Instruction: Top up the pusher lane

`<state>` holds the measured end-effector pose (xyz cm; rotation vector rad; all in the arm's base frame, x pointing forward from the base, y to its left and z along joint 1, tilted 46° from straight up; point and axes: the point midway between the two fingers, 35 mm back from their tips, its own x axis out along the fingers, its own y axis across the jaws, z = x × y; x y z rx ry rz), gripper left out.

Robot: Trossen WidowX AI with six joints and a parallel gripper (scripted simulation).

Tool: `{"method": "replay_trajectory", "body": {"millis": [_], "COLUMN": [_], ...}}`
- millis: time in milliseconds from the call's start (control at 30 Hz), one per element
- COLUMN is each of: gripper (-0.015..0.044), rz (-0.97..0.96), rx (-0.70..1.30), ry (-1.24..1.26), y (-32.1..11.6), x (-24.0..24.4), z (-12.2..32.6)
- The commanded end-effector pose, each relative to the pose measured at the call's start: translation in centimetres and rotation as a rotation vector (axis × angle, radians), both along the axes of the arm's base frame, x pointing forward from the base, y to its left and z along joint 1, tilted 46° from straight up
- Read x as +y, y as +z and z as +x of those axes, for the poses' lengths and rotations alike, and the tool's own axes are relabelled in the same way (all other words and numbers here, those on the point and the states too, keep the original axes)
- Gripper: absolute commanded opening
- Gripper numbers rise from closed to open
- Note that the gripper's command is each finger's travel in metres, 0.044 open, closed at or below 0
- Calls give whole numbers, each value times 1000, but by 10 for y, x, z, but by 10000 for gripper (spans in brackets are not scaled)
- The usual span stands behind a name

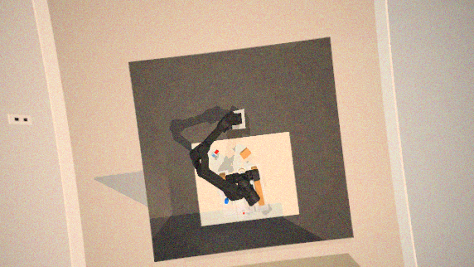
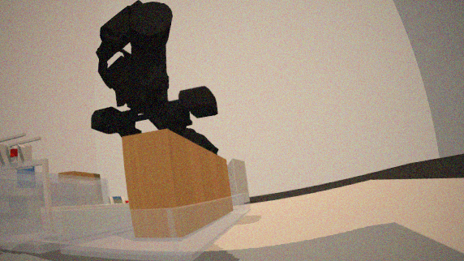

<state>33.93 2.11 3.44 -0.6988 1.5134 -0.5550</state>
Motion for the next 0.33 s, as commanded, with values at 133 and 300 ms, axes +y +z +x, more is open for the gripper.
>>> {"method": "replay_trajectory", "body": {"millis": [133,300], "gripper": [199,199], "rz": [4,4], "rx": [-4,-3], "ry": [-4,-4], "y": [4,5], "x": [1,1], "z": [-19,-36]}}
